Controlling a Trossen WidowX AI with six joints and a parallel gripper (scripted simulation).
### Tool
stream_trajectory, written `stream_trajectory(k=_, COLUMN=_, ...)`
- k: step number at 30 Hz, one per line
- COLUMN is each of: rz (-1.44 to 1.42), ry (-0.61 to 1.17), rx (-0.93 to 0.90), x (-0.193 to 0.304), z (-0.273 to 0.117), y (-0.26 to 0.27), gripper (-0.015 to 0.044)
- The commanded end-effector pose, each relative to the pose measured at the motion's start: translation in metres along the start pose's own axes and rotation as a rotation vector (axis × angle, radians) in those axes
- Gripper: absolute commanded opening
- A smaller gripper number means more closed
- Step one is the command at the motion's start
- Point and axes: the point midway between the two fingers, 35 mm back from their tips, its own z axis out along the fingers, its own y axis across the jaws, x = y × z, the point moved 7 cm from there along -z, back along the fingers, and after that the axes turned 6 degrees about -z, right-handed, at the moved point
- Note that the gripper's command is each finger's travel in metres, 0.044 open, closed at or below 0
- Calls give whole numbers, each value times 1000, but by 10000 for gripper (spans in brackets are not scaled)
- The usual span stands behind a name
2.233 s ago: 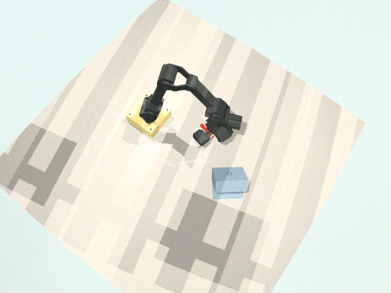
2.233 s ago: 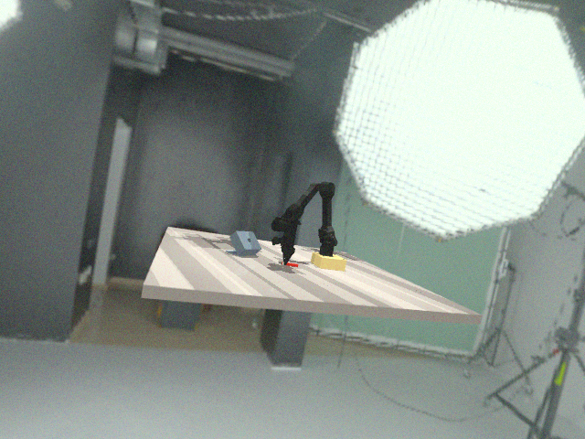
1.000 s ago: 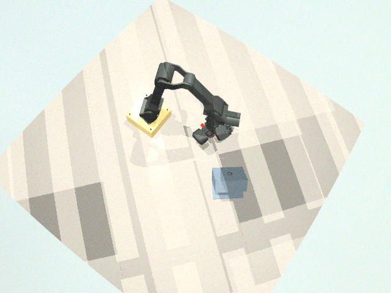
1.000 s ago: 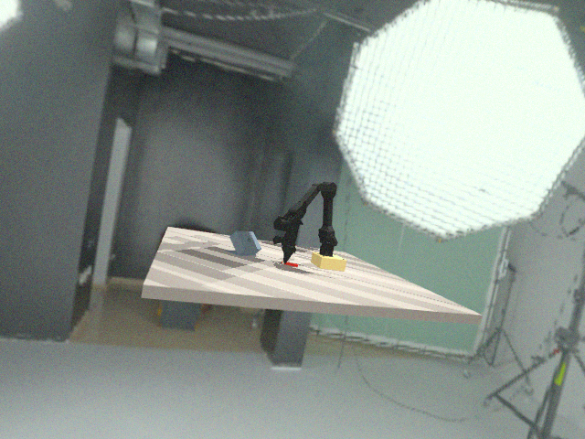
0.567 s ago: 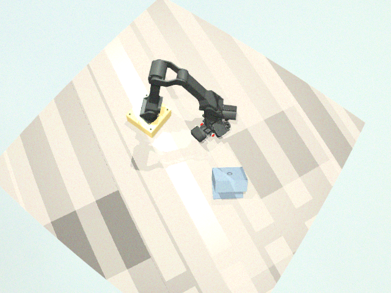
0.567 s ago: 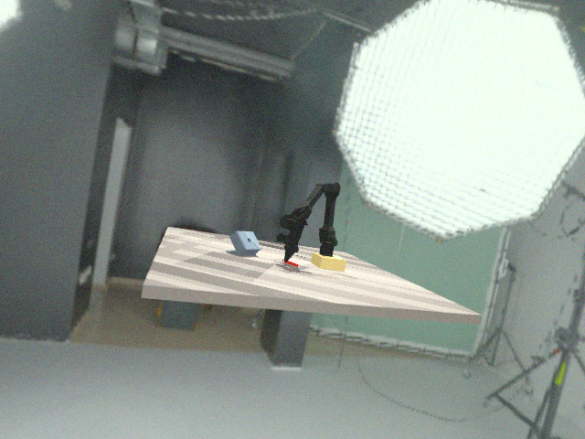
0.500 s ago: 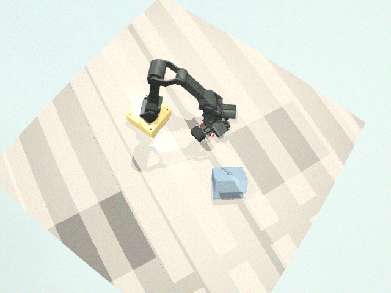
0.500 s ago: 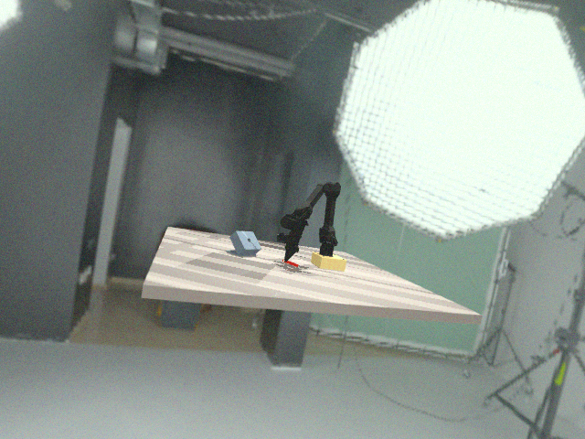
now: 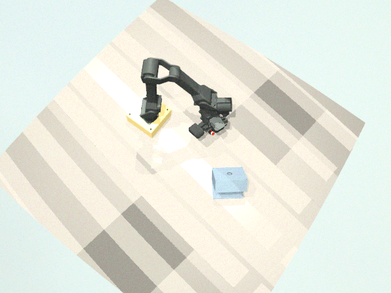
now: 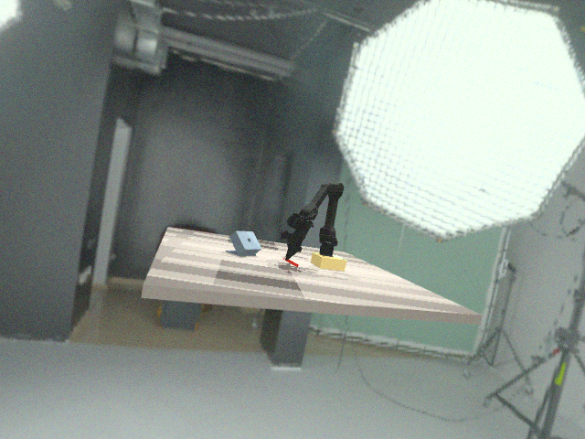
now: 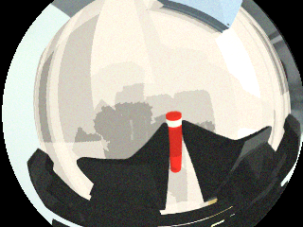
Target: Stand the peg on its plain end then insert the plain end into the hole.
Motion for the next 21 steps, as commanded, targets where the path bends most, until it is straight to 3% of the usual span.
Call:
stream_trajectory(k=1, rz=3, ry=-34, rx=7, x=4, z=-2, y=-1, gripper=49)
stream_trajectory(k=21, rz=3, ry=-204, rx=25, x=24, z=-11, y=2, gripper=49)
